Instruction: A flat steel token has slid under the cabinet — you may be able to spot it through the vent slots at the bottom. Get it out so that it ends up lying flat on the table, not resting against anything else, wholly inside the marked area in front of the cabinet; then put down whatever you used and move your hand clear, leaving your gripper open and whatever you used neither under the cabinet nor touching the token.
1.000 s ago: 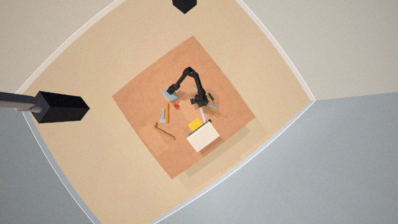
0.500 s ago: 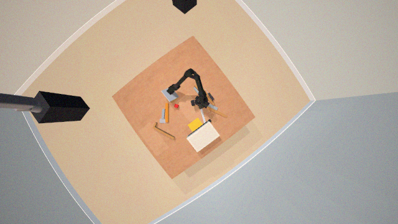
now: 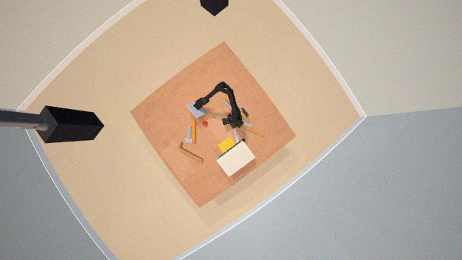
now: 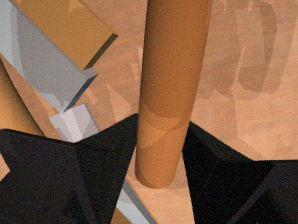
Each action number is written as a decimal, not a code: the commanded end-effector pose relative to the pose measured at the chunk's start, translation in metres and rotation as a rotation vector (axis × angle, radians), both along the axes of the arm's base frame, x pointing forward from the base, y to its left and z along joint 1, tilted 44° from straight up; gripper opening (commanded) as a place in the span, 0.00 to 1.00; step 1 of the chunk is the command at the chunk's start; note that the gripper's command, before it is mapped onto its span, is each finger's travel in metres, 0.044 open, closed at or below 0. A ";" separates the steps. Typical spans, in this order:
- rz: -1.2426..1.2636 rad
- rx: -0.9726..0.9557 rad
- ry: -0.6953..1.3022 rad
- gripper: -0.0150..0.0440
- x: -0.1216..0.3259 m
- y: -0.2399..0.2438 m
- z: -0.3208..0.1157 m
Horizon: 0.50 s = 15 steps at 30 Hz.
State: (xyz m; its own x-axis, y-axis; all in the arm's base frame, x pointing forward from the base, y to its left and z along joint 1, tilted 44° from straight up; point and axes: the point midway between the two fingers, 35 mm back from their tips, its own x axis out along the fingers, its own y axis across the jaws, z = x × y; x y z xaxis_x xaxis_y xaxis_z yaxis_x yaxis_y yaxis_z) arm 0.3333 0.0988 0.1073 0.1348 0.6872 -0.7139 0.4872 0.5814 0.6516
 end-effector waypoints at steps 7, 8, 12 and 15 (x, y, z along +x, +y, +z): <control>0.002 0.002 -0.003 0.25 0.012 -0.005 -0.002; 0.002 0.002 -0.003 0.25 0.013 -0.006 -0.003; 0.002 0.002 -0.003 0.25 0.018 -0.008 -0.004; 0.002 0.002 -0.004 0.25 0.021 -0.009 -0.004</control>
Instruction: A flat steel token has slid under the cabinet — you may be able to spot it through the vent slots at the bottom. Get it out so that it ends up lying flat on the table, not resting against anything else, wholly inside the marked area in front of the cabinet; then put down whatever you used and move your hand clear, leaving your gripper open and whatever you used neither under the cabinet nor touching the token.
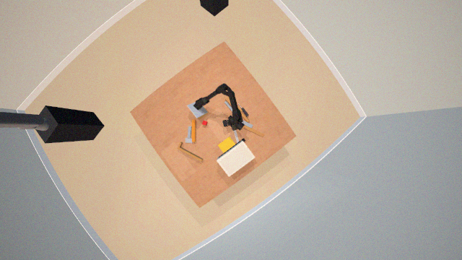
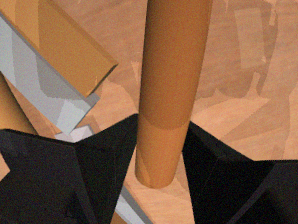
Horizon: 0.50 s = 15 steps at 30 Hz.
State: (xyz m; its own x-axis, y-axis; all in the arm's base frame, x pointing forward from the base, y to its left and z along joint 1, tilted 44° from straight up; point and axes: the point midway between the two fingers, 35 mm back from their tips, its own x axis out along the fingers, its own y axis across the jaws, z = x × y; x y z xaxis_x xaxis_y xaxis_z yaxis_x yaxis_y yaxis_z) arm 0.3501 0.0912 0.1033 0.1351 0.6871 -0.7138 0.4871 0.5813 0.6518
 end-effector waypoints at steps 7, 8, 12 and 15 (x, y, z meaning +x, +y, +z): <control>0.002 0.001 -0.004 0.25 0.012 -0.005 -0.002; 0.002 0.001 -0.004 0.25 0.013 -0.006 -0.003; 0.002 0.001 -0.004 0.25 0.017 -0.007 -0.004; 0.002 0.001 -0.004 0.25 0.020 -0.009 -0.004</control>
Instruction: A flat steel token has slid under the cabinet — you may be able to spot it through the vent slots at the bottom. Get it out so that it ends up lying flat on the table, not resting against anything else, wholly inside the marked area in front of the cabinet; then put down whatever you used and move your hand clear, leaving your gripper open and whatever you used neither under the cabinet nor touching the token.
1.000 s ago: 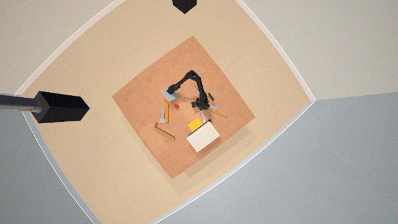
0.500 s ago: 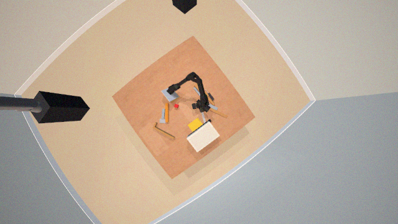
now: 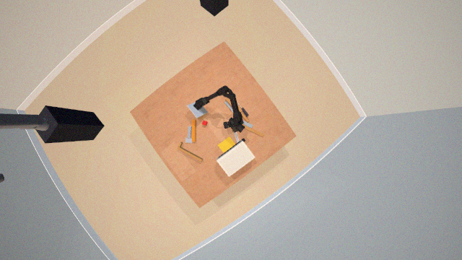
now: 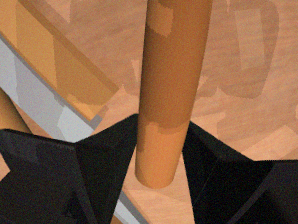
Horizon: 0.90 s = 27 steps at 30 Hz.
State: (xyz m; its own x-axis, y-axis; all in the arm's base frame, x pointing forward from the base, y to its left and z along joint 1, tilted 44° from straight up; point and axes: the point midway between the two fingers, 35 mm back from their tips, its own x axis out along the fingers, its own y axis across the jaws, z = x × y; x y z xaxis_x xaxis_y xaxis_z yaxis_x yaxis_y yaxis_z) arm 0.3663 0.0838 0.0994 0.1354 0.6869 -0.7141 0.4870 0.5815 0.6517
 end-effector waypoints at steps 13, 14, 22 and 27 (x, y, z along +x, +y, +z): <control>0.002 0.001 -0.004 0.25 0.018 -0.008 -0.004; 0.002 0.001 -0.004 0.25 0.019 -0.008 -0.004; 0.002 0.001 -0.005 0.25 0.022 -0.012 -0.008; 0.002 0.001 -0.004 0.25 0.019 -0.016 -0.013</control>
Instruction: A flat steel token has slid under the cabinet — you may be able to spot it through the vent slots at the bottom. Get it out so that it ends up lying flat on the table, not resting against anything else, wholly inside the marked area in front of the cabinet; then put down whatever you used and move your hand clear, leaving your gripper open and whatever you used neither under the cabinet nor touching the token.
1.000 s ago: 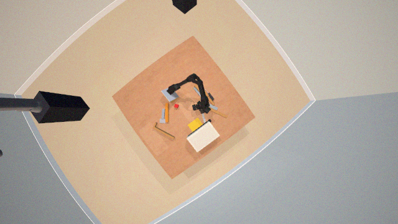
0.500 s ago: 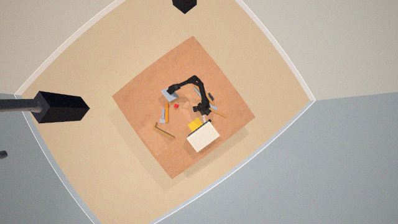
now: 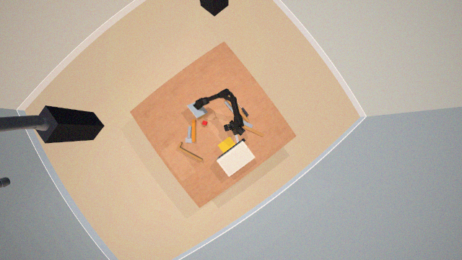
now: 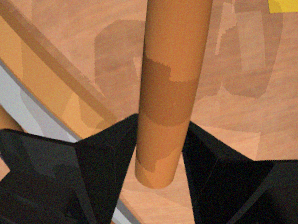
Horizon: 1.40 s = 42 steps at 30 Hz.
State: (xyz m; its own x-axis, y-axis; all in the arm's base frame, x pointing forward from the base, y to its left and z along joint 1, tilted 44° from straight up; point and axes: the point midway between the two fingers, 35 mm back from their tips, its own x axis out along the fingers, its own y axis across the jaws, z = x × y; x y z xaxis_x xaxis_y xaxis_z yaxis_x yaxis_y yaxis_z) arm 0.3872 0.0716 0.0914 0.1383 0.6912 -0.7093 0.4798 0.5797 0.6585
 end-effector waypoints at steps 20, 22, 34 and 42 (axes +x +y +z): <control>-0.001 -0.005 0.004 0.25 -0.013 -0.018 -0.021; -0.001 -0.005 0.004 0.25 -0.015 -0.019 -0.023; -0.001 -0.006 0.005 0.25 -0.021 -0.027 -0.032; -0.001 -0.006 0.005 0.25 -0.025 -0.032 -0.038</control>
